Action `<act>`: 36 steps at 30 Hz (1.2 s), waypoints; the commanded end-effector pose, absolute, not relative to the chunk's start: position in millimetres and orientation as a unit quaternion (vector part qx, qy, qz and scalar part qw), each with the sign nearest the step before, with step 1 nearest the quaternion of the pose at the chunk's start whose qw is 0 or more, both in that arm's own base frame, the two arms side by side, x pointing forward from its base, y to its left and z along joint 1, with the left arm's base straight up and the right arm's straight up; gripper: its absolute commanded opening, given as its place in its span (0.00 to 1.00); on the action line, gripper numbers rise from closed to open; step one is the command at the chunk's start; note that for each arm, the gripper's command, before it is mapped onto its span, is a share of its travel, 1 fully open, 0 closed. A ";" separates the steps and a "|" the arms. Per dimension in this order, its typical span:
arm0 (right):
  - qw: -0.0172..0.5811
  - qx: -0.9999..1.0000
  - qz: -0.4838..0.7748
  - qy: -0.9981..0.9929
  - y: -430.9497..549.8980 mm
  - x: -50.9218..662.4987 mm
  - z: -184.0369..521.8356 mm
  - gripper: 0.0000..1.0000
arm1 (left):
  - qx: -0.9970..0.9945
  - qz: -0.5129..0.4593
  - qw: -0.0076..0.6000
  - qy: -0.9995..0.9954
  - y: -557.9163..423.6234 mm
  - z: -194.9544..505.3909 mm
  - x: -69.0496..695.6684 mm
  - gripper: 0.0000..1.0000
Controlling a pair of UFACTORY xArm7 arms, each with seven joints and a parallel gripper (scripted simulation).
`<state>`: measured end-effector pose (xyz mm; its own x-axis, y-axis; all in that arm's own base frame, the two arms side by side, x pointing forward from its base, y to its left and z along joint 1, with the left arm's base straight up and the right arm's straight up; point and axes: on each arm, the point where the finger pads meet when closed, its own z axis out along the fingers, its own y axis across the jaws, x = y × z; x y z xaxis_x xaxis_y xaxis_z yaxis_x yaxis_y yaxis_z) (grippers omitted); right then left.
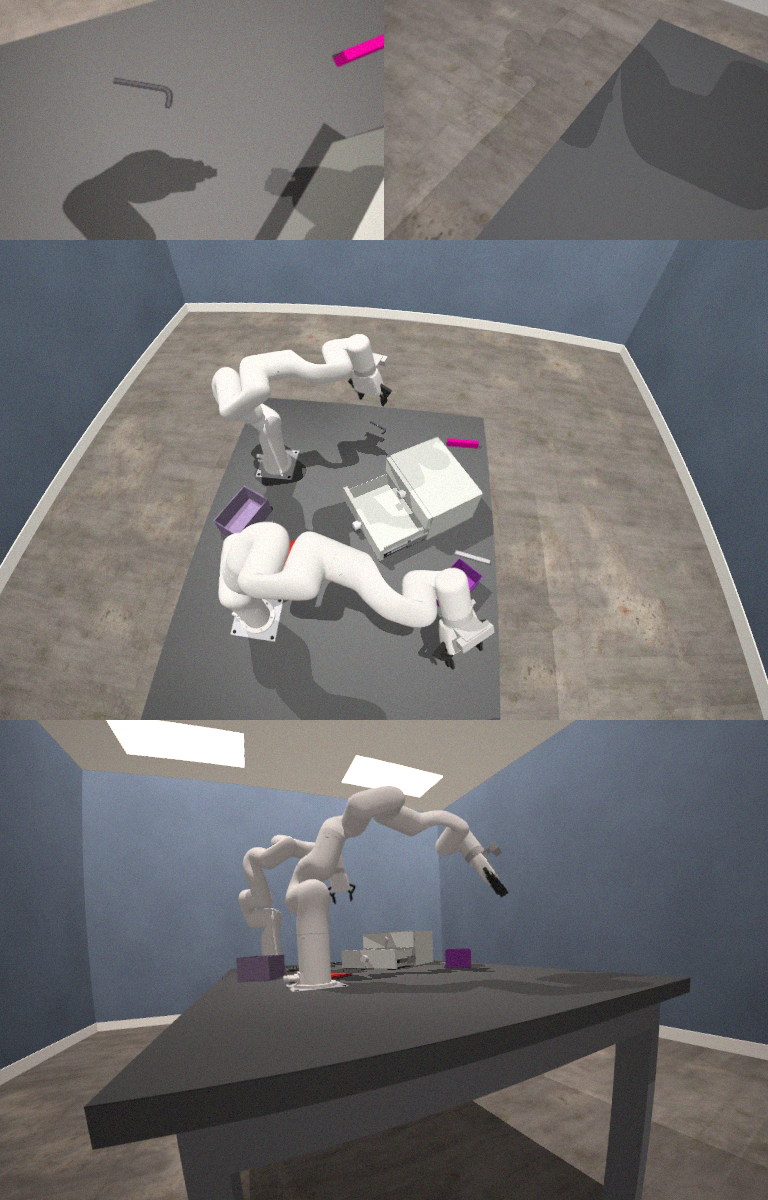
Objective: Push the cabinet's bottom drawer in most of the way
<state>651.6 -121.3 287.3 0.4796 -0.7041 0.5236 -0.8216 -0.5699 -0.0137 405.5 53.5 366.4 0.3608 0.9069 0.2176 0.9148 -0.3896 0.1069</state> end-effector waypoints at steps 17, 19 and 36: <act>0.131 0.844 0.215 -0.473 -188.5 617.1 287.3 1.00 | -0.857 -0.127 0.014 -0.499 -17.9 353.5 423.6 1.00; 0.131 0.844 0.212 -0.475 -194.6 613.3 287.1 1.00 | -0.860 -0.127 0.014 -0.494 -24.7 351.8 424.7 1.00; 0.136 0.837 0.188 -0.495 -243.0 579.7 285.6 1.00 | -0.883 -0.128 0.014 -0.452 -81.0 335.6 429.8 1.00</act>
<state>589.2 -229.6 284.5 0.4457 -0.7692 0.4578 -0.8744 -0.4838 0.0384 427.9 -65.4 339.7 0.5380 0.8094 0.2355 0.8165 -0.5698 0.0930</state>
